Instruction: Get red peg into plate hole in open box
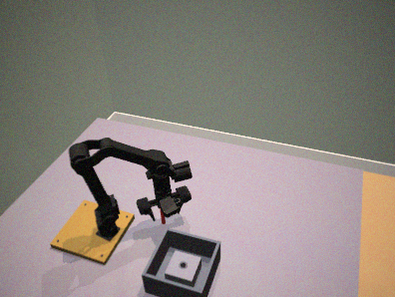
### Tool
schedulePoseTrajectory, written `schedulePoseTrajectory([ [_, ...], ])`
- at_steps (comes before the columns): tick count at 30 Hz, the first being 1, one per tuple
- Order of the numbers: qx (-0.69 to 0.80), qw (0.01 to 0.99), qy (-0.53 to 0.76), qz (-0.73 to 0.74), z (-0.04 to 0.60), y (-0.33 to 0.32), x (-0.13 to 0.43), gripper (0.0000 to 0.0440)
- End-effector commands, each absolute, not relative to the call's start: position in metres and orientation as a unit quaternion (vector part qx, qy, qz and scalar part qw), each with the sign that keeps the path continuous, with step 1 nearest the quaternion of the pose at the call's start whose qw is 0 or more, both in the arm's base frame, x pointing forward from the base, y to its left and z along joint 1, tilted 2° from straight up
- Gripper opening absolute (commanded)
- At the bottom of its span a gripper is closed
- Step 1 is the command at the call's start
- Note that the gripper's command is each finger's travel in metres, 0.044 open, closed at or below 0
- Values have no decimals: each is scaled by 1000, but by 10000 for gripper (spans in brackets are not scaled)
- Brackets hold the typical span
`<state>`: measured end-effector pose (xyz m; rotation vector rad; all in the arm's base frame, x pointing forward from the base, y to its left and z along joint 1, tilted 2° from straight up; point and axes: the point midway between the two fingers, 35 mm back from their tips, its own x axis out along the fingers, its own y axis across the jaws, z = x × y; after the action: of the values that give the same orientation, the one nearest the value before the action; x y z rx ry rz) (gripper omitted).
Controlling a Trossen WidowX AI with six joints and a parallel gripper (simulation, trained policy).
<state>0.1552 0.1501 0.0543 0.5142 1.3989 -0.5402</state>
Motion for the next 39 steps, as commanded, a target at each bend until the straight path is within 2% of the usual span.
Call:
schedulePoseTrajectory([
  [1, 225, 704, 628, -243, 40, 148, 155, 410],
  [14, 203, 683, 646, -274, 19, 141, 149, 72],
  [17, 196, 680, 648, -281, 17, 139, 149, 9],
  [39, 226, 739, 570, -278, 116, 126, 194, 0],
])
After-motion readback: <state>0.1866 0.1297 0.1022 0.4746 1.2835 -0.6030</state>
